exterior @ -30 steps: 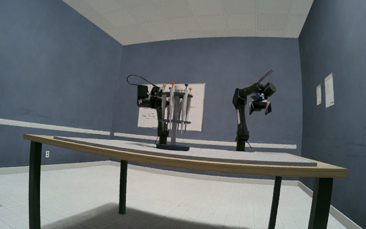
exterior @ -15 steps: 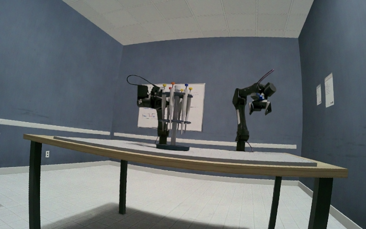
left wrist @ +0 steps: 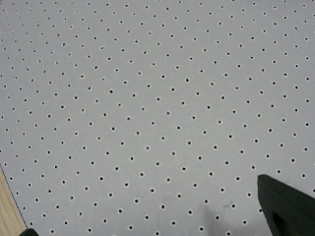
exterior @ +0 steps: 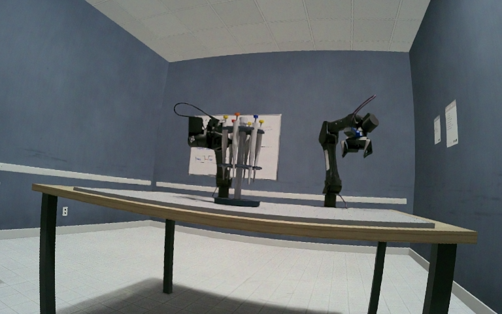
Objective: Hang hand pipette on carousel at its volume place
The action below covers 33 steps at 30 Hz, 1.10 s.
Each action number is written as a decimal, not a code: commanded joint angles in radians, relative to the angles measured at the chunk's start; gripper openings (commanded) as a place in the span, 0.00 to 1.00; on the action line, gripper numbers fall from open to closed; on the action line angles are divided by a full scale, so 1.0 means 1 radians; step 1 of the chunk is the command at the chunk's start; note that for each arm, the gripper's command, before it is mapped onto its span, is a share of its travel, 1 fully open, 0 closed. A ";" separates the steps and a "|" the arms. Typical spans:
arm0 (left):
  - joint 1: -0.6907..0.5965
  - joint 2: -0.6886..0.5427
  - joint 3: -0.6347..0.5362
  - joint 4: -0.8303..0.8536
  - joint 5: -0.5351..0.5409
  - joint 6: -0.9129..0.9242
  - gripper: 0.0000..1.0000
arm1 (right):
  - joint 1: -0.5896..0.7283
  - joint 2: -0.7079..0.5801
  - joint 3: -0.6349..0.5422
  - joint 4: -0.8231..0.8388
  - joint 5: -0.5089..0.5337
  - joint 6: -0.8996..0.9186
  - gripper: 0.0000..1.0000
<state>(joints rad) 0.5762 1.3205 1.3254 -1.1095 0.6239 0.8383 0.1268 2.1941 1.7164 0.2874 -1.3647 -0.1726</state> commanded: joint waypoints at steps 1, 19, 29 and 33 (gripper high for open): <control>0.006 -0.005 0.014 0.013 0.020 0.009 1.00 | -0.003 -0.017 0.014 0.019 -0.015 -0.005 0.12; 0.006 -0.005 0.014 0.013 0.020 0.009 1.00 | -0.001 -0.010 0.006 0.012 -0.006 0.000 0.50; 0.006 -0.005 0.014 0.013 0.020 0.009 1.00 | -0.018 -0.030 -0.017 0.004 -0.023 -0.011 0.50; 0.006 -0.005 0.014 0.013 0.020 0.009 1.00 | -0.034 -0.036 -0.009 -0.012 -0.038 -0.022 0.50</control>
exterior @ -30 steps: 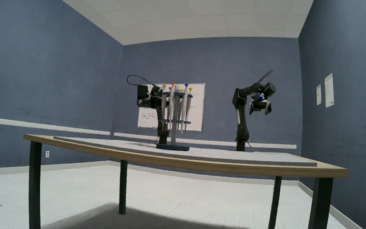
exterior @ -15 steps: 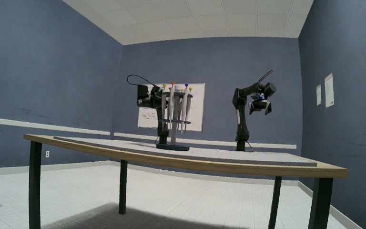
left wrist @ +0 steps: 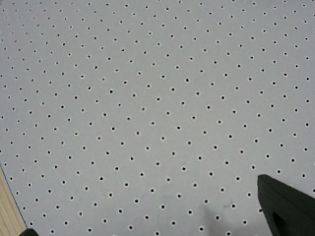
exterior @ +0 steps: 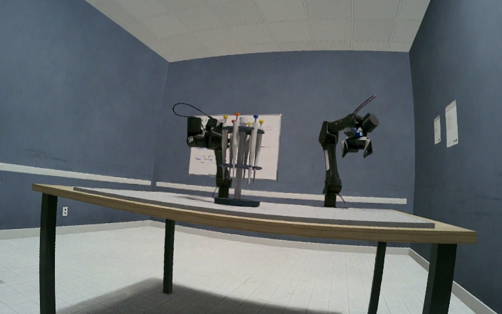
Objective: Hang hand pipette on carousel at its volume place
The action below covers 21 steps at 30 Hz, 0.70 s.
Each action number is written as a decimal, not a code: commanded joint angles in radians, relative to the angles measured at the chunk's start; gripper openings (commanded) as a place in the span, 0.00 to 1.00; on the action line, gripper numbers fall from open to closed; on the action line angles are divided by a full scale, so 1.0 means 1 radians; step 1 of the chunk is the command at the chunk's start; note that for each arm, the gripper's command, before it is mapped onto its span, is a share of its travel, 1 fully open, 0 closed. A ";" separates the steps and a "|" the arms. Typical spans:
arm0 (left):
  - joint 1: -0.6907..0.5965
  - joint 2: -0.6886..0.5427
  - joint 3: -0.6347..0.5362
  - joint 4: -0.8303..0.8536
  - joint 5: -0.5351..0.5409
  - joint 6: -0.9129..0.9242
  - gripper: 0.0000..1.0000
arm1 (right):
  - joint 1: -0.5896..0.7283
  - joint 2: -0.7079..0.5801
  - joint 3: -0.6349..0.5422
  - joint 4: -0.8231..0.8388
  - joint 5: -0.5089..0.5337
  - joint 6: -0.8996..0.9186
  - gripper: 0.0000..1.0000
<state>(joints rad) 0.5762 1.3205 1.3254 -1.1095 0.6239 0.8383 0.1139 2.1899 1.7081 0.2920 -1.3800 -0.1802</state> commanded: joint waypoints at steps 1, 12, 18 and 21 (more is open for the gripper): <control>0.006 -0.005 0.014 0.013 0.020 0.009 1.00 | -0.025 -0.033 -0.001 -0.021 -0.027 -0.018 0.50; 0.006 -0.005 0.014 0.013 0.020 0.009 1.00 | -0.062 -0.045 0.005 -0.051 -0.063 -0.050 0.50; 0.006 -0.005 0.014 0.013 0.020 0.009 1.00 | -0.086 -0.051 0.008 -0.079 -0.086 -0.076 0.50; 0.006 -0.005 0.014 0.013 0.020 0.009 1.00 | -0.099 -0.047 0.007 -0.095 -0.098 -0.090 0.50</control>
<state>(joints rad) 0.5762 1.3205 1.3254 -1.1095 0.6239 0.8383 0.0307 2.1674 1.7031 0.2440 -1.4513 -0.2462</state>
